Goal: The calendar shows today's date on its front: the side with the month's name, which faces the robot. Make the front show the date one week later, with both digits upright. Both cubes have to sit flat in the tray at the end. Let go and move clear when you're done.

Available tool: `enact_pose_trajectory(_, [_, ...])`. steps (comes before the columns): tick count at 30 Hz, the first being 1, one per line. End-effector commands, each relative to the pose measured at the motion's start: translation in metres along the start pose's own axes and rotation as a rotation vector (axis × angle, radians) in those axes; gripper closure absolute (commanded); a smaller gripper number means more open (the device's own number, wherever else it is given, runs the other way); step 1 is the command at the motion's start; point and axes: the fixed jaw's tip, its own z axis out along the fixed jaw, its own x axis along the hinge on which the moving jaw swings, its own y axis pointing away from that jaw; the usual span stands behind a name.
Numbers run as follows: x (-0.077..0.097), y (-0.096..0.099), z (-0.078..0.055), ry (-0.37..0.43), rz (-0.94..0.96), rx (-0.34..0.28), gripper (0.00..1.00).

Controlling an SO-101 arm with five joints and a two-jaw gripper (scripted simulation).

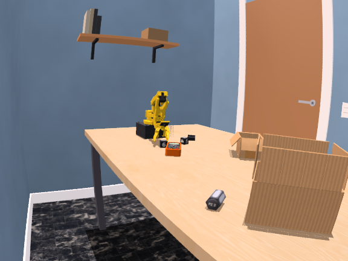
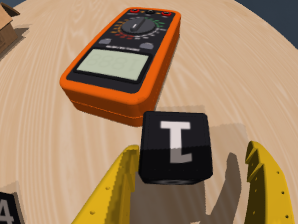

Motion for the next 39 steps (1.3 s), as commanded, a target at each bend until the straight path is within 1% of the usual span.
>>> enact_pose_trajectory(1, [-0.006,-0.002,-0.010,0.014,0.014,0.008,0.64])
enact_pose_trajectory(3, [-0.007,-0.002,-0.017,0.033,0.014,0.008,0.64])
enact_pose_trajectory(5, [-0.007,-0.002,-0.017,0.033,0.014,0.008,0.64])
enact_pose_trajectory(12, [-0.009,-0.002,-0.038,0.093,0.014,0.009,0.64])
enact_pose_trajectory(16, [-0.009,-0.002,-0.045,0.109,0.014,0.009,0.64])
enact_pose_trajectory(39, [-0.010,-0.001,-0.046,0.112,0.014,0.009,0.64])
